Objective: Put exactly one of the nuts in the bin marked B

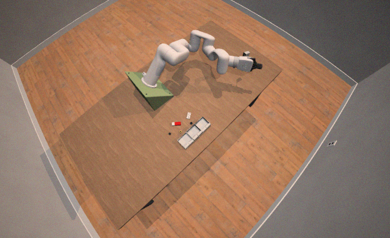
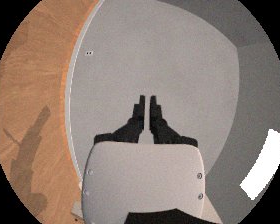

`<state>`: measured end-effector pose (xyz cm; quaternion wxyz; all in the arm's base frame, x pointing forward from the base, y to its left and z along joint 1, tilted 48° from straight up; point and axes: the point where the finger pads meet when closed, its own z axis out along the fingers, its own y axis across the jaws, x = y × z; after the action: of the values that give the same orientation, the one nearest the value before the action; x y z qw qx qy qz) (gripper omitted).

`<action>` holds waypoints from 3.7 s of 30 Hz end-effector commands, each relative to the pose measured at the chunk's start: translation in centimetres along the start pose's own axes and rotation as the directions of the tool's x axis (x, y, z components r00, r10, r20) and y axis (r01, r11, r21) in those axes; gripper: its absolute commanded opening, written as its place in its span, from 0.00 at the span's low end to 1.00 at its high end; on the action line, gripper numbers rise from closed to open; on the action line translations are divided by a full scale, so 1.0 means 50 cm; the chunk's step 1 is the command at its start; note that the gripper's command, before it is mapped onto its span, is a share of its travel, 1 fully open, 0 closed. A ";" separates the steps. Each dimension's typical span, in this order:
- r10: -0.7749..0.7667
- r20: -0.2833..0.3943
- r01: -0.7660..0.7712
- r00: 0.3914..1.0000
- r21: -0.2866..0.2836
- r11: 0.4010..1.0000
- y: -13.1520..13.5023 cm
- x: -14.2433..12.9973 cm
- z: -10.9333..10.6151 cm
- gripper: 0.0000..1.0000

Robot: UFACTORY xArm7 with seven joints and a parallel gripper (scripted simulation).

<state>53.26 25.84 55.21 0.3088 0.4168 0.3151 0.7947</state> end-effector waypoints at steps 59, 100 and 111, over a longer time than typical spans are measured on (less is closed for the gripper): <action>0.309 0.360 -0.152 0.881 -0.403 0.903 0.522 -0.155 -0.052 0.07; 0.595 0.650 -0.339 0.472 -0.490 0.803 0.623 -0.543 -0.223 0.07; 0.618 0.697 -0.387 0.364 -0.490 0.781 0.598 -0.621 -0.264 0.07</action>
<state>49.48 -18.24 57.75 0.2119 0.7741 -0.1134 0.5857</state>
